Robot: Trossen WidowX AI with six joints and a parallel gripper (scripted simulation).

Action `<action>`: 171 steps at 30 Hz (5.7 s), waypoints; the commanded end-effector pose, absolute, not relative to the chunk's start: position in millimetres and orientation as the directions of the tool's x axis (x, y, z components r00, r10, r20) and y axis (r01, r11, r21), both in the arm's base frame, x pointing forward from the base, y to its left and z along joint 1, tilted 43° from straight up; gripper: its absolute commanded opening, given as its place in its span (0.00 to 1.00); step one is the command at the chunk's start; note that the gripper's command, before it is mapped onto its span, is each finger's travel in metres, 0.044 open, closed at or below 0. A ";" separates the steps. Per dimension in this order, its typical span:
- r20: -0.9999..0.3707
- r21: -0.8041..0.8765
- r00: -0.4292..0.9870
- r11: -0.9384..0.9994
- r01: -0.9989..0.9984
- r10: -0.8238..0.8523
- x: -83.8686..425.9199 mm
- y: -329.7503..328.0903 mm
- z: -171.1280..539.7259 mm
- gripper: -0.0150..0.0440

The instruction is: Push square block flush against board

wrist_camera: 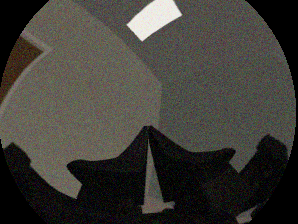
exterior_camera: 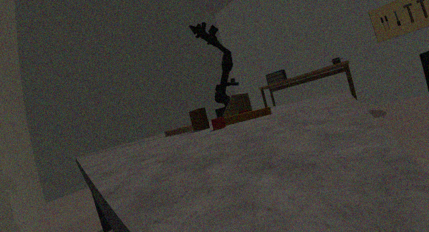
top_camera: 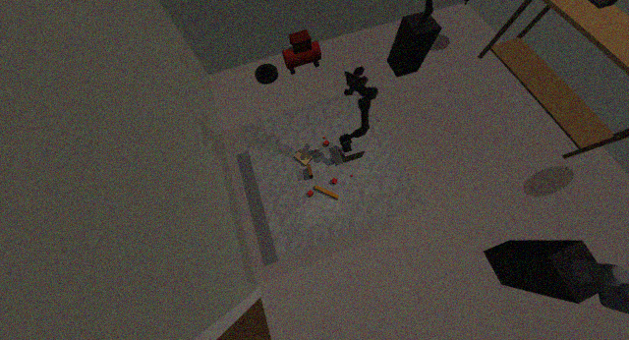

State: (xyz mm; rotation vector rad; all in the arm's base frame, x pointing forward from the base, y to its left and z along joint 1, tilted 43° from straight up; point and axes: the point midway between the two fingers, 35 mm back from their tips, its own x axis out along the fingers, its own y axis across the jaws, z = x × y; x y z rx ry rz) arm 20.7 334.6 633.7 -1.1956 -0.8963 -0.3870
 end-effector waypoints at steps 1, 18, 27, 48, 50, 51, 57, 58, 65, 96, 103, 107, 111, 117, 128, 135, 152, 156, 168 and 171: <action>0.786 -0.585 0.603 0.480 0.654 0.136 10.7 297.8 648.8 0.25; 0.790 -0.355 0.608 0.755 0.552 -0.073 19.8 153.5 693.3 0.25; 0.731 -0.154 0.652 0.883 0.444 -0.200 43.3 60.0 704.4 0.25; 0.437 0.213 0.822 0.930 0.299 -0.365 160.5 -88.7 655.0 0.25; 0.409 0.223 0.842 0.934 0.280 -0.351 173.5 -93.0 648.8 0.25; 0.393 0.229 0.854 0.935 0.269 -0.342 181.3 -95.1 645.0 0.25; 0.282 0.278 0.908 0.932 0.233 -0.311 227.8 -108.1 618.8 0.25; 0.261 0.291 0.913 0.927 0.235 -0.314 235.1 -111.3 613.8 0.25; 0.068 0.298 0.960 0.924 0.239 -0.270 297.9 -119.0 561.7 0.25; -0.762 0.136 0.618 0.886 0.444 -0.193 470.4 -25.7 265.9 0.25; -0.853 -0.007 0.462 0.891 0.454 -0.243 474.2 1.0 205.1 0.25; -0.885 -0.107 0.365 0.890 0.442 -0.288 471.9 16.5 170.0 0.25; -0.899 -0.214 0.274 0.887 0.408 -0.343 466.7 33.0 136.0 0.25; -0.885 -0.375 0.153 0.867 0.328 -0.441 454.0 55.8 89.1 0.25; -0.764 -0.638 0.005 0.758 0.136 -0.645 422.5 84.8 21.2 0.25; -0.741 -0.668 -0.005 0.736 0.106 -0.671 418.2 86.7 12.1 0.25; -0.740 -0.669 -0.004 0.736 0.106 -0.673 413.8 55.9 -23.2 0.25; -0.740 -0.669 -0.004 0.736 0.106 -0.672 409.7 56.7 -23.5 0.25; -0.740 -0.669 -0.005 0.736 0.105 -0.672 397.0 58.6 -24.7 0.25; -0.740 -0.669 -0.005 0.736 0.105 -0.672 393.7 59.0 -24.9 0.25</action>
